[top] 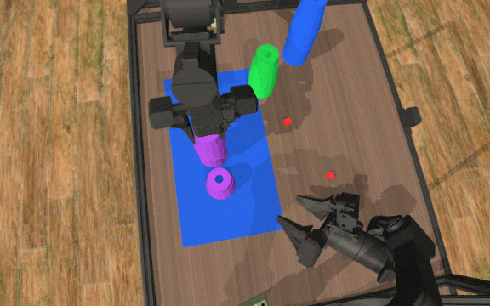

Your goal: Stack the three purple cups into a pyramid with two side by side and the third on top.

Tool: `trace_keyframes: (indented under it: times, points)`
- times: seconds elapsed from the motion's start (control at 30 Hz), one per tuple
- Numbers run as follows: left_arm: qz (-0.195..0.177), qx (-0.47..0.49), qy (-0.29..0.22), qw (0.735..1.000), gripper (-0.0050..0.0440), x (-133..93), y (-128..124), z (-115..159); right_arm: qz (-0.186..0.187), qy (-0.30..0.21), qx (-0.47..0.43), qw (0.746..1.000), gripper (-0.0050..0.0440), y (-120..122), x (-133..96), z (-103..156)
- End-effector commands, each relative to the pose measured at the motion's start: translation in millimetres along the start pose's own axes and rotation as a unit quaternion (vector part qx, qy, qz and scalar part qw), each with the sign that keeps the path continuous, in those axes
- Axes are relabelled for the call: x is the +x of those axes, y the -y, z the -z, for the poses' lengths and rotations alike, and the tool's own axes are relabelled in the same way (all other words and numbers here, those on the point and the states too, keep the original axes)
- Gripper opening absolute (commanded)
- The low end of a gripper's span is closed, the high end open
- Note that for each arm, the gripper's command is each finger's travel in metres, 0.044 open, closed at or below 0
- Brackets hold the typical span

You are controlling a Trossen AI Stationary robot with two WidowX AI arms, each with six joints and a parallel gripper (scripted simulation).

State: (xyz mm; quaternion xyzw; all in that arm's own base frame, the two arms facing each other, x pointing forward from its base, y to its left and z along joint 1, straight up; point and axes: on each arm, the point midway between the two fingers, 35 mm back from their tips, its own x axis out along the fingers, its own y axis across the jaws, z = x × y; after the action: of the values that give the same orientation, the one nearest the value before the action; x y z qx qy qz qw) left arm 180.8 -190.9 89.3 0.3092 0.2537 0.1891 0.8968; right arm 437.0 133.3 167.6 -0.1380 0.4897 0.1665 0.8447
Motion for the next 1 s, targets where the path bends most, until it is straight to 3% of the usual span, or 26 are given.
trace_keyframes:
  times: [0.0, 0.2, 0.57, 0.97]
  points:
    - [0.000, 0.000, 0.002, 1.000, 0.0440, 0, 0, -1, 0.001, 0.007, -0.001, 1.000, 0.0000, 1, -3, -8]
    - [0.000, 0.000, 0.002, 1.000, 0.0440, 0, 0, -1, 0.001, 0.007, -0.002, 1.000, 0.0000, -2, 15, -35]
    - [0.000, 0.000, 0.002, 1.000, 0.0440, 0, 0, -1, 0.001, 0.007, -0.002, 1.000, 0.0000, -1, 15, -41]
    - [0.000, 0.000, 0.002, 1.000, 0.0440, 0, 0, -1, 0.001, 0.007, -0.002, 1.000, 0.0000, -2, 29, -33]
